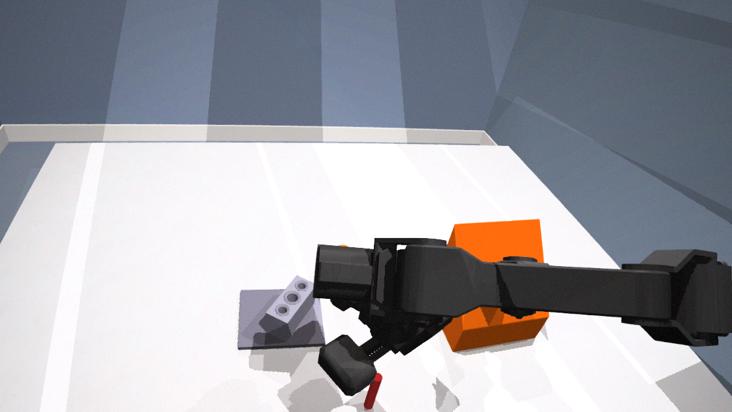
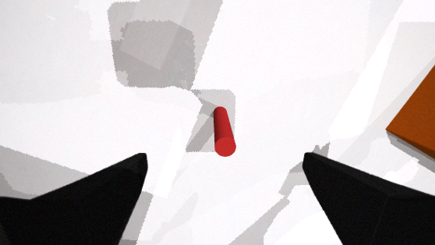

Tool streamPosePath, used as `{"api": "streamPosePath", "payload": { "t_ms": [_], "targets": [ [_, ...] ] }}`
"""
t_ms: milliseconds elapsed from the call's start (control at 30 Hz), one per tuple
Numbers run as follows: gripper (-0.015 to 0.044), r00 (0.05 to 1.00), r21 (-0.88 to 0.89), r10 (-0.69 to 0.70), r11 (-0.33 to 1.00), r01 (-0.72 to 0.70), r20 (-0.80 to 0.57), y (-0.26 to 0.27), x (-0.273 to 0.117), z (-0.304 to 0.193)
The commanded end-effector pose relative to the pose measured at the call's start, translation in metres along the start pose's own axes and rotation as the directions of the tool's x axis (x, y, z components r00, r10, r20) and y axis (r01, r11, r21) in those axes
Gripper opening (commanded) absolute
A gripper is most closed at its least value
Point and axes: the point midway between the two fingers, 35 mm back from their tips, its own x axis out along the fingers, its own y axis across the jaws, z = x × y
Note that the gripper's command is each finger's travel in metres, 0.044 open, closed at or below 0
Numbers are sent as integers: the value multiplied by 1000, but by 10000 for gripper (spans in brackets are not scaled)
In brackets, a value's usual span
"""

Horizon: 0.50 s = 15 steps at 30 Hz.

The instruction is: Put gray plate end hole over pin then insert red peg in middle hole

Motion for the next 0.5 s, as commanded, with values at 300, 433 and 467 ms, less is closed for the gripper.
{"api": "streamPosePath", "payload": {
  "t_ms": [300,433,467],
  "targets": [
    [440,1000,3,5,1000,-5,-1,1,19,1],
    [440,1000,3,4,1000,-4,1,1,26,1],
    [440,1000,3,4,1000,-4,1,1,27,1]
  ]
}}
